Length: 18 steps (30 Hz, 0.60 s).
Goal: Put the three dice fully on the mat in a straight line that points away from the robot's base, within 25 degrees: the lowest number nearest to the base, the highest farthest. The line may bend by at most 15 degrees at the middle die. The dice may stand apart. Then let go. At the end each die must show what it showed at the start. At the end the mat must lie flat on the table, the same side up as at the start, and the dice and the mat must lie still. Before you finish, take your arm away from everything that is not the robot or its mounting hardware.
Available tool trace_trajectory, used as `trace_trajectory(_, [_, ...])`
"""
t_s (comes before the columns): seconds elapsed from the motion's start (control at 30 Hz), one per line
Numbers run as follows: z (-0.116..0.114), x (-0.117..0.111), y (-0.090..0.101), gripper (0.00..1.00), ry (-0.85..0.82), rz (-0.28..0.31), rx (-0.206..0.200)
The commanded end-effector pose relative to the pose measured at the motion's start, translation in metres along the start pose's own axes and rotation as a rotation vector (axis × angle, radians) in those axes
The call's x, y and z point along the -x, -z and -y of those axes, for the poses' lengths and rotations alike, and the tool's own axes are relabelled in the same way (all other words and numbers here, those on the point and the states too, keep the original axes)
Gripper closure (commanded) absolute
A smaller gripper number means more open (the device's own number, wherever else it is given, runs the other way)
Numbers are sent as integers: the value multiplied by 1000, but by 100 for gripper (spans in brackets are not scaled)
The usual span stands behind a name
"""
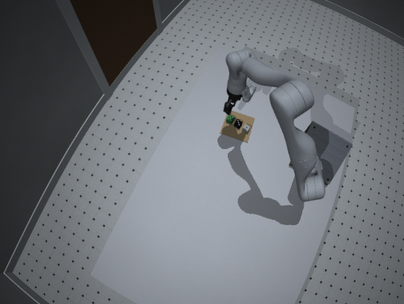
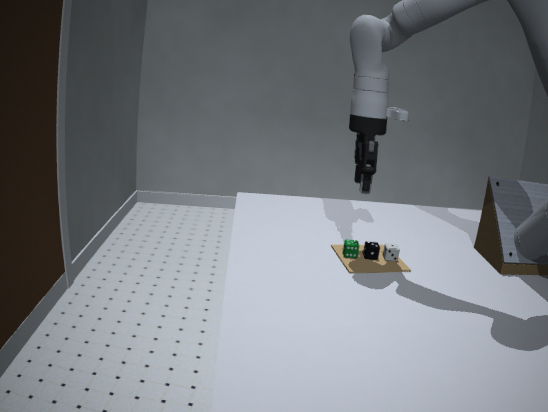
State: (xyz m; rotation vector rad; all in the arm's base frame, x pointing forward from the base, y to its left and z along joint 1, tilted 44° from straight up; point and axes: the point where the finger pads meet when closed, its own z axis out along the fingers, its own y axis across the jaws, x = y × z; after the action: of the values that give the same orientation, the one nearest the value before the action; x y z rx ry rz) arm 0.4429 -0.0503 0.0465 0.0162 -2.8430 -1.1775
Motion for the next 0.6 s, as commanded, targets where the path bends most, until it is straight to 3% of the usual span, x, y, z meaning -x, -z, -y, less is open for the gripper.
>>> trace_trajectory(0.0, [3, 4, 20, 0, 0, 19, -12])
trace_trajectory(0.3, [3, 3, 40, 0, 0, 19, -12])
trace_trajectory(0.57, [3, 3, 42, 0, 0, 19, -12])
